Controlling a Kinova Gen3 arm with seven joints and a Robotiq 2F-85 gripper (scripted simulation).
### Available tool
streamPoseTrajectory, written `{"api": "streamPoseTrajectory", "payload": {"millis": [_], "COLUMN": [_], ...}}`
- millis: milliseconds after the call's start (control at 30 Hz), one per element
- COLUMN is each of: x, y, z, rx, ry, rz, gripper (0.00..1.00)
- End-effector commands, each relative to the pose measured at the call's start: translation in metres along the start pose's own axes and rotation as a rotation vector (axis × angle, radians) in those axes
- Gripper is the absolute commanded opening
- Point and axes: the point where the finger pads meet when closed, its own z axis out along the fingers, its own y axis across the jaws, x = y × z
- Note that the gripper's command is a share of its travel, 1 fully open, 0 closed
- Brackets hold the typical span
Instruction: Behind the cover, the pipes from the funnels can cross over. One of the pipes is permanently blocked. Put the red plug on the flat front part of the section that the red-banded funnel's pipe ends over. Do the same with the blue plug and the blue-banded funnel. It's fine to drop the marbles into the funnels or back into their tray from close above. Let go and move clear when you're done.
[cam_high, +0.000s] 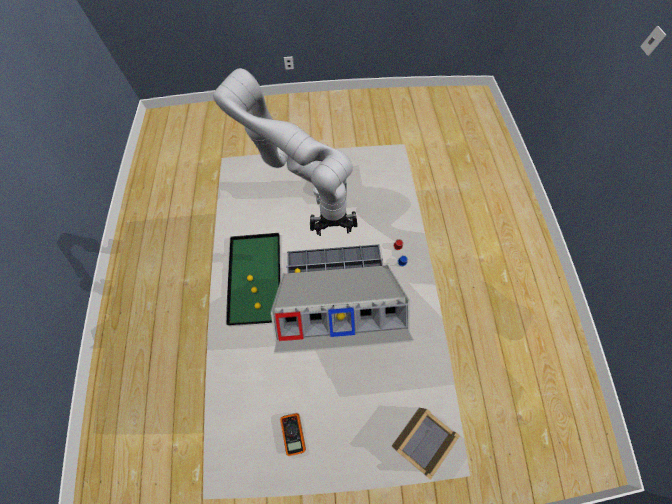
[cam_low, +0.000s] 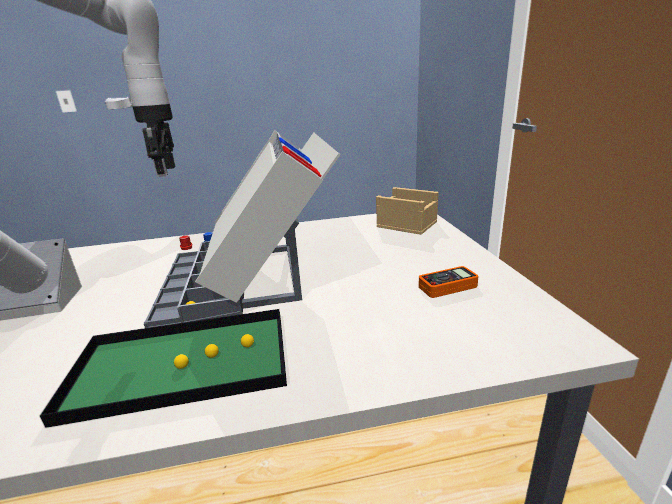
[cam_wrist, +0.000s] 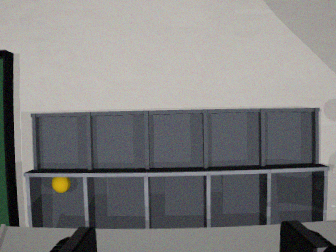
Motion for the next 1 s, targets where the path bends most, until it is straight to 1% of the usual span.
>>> {"api": "streamPoseTrajectory", "payload": {"millis": [0, 167, 200, 967], "x": [-0.0001, -0.0001, -0.0001, -0.0001], "y": [0.0003, 0.0003, 0.0003, 0.0003], "z": [-0.0006, -0.0006, -0.0006, -0.0006], "rx": [-0.001, -0.001, -0.001, -0.001], "ry": [-0.001, -0.001, -0.001, -0.001], "rz": [0.0, 0.0, 0.0, 0.0], "gripper": [1.0, 1.0, 0.5, 0.5]}}
